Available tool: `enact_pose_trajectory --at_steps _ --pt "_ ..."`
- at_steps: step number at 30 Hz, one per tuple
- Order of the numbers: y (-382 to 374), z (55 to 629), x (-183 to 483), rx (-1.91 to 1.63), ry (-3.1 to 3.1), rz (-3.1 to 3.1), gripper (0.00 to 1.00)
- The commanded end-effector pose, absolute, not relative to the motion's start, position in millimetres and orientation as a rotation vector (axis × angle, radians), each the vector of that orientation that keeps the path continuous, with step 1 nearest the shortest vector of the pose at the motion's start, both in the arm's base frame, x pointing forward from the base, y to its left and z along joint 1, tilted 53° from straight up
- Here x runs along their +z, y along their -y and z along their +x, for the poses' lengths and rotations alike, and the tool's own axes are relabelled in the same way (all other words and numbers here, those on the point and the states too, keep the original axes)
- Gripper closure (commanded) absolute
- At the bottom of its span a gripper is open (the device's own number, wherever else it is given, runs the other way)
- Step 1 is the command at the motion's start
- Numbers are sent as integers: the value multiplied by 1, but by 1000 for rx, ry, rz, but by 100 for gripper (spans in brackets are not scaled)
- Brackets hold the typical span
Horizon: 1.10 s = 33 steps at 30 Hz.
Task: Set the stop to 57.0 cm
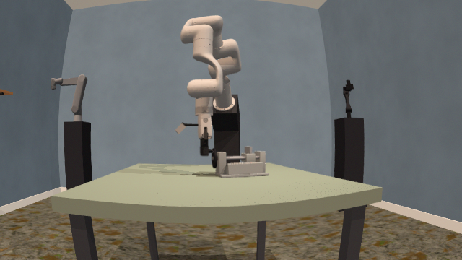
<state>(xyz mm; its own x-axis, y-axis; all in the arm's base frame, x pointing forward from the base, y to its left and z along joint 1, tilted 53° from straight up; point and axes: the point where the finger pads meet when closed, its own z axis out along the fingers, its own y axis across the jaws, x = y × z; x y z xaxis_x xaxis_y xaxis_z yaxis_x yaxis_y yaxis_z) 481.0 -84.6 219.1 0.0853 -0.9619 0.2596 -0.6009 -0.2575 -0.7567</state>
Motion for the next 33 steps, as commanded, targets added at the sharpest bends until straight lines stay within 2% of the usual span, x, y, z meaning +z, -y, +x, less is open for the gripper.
enact_pose_trajectory --at_steps 1,28,29,33 --pt "85 481 220 -1036 -1535 -1908 94" --pt "85 481 220 -1036 -1535 -1908 94" --pt "85 481 220 -1036 -1535 -1908 43" --pt "85 481 220 -1036 -1535 -1908 43"
